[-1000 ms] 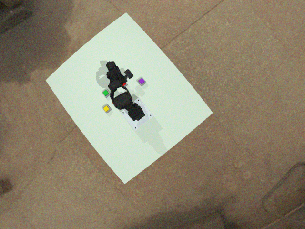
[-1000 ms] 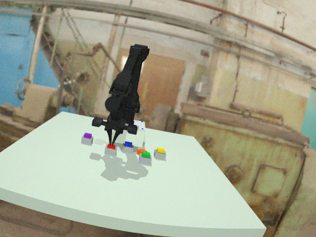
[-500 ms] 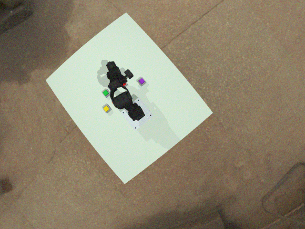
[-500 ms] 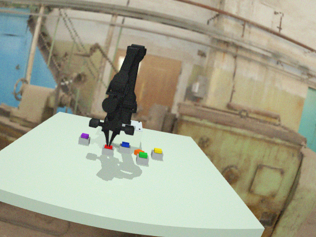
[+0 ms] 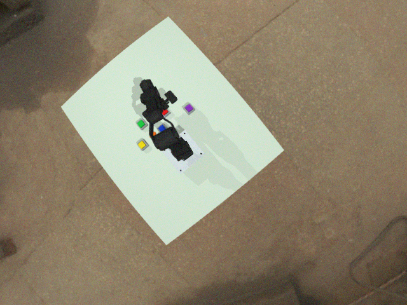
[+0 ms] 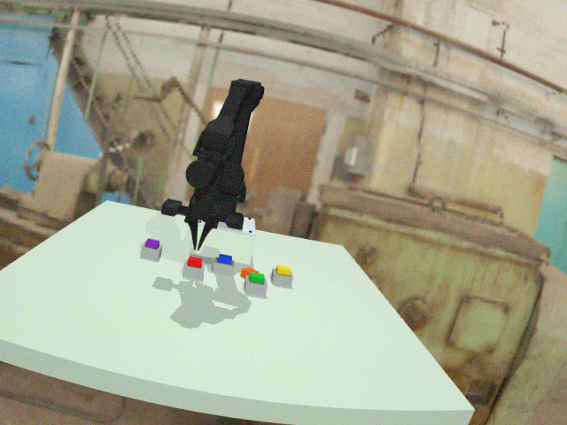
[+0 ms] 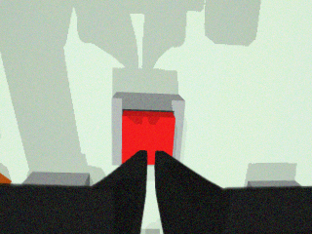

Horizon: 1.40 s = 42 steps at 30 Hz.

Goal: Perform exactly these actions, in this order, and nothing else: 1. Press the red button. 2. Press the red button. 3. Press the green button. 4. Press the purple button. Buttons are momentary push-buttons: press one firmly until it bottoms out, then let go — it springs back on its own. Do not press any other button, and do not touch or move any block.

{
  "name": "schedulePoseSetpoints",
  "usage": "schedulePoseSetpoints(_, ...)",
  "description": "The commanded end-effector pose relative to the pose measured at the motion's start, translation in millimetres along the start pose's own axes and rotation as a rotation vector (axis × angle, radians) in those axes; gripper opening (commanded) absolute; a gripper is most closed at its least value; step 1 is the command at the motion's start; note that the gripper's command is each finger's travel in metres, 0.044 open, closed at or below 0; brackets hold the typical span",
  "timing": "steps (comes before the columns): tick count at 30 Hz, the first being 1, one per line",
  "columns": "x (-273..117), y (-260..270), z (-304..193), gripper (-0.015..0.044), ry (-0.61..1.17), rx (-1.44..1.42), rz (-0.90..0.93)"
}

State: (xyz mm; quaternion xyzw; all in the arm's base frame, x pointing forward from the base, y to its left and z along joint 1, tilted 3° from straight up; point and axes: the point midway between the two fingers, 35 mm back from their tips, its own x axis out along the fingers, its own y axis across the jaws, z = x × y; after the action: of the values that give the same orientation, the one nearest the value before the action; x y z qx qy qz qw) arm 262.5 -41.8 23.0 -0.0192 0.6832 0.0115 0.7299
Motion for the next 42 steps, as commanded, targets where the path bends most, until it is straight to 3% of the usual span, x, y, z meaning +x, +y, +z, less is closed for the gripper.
schedulePoseSetpoints(1, 4.6, 0.6, 0.4, 0.0020, -0.001, 0.003, 0.005)
schedulePoseSetpoints(18, 30.9, 0.9, -0.2, 0.0020, 0.000, 0.003, 0.005)
schedulePoseSetpoints(36, 31.2, 0.9, -0.2, 0.0020, 0.000, 0.003, 0.005)
schedulePoseSetpoints(42, -2.7, 0.7, 0.0, 0.0020, -0.001, 0.003, 0.005)
